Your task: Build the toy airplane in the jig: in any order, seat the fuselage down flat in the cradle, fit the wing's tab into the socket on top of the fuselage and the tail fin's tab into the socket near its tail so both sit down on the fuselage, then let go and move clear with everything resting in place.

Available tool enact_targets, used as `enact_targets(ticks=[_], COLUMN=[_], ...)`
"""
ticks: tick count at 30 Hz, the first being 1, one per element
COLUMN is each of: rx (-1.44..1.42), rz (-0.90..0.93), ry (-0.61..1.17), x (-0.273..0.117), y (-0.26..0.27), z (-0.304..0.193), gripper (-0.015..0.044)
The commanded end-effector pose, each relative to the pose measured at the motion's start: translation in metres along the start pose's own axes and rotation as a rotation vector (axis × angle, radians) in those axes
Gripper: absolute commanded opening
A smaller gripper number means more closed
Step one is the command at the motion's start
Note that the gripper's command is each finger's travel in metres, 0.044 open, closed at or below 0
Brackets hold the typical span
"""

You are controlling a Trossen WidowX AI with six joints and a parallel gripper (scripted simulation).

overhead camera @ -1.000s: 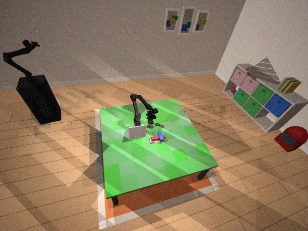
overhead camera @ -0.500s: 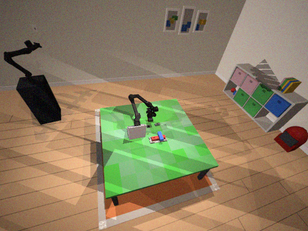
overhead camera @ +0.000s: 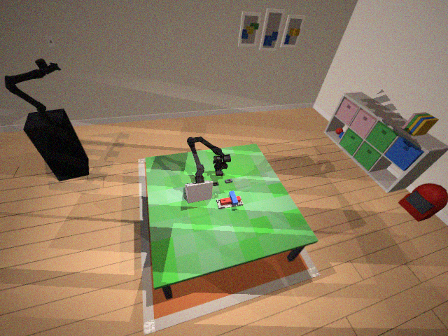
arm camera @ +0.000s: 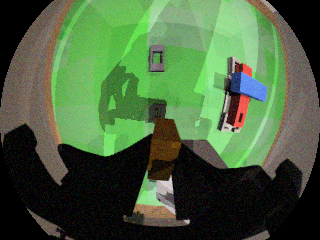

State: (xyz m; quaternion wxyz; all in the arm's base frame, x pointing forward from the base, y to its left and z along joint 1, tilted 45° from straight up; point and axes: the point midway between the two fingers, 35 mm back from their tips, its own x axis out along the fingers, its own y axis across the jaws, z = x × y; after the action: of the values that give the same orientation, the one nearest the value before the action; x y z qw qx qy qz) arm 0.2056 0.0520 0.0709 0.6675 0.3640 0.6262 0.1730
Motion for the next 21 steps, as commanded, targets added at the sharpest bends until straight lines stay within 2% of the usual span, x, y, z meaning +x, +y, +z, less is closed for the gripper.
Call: enact_targets(ticks=[1,21], rx=[0.015,-0.026], rz=[-0.005,-0.033], ry=[-0.003,-0.011], x=[0.000,0.008], y=[-0.011,-0.066], z=[0.007,0.033], gripper=[0.0000,0.0000])
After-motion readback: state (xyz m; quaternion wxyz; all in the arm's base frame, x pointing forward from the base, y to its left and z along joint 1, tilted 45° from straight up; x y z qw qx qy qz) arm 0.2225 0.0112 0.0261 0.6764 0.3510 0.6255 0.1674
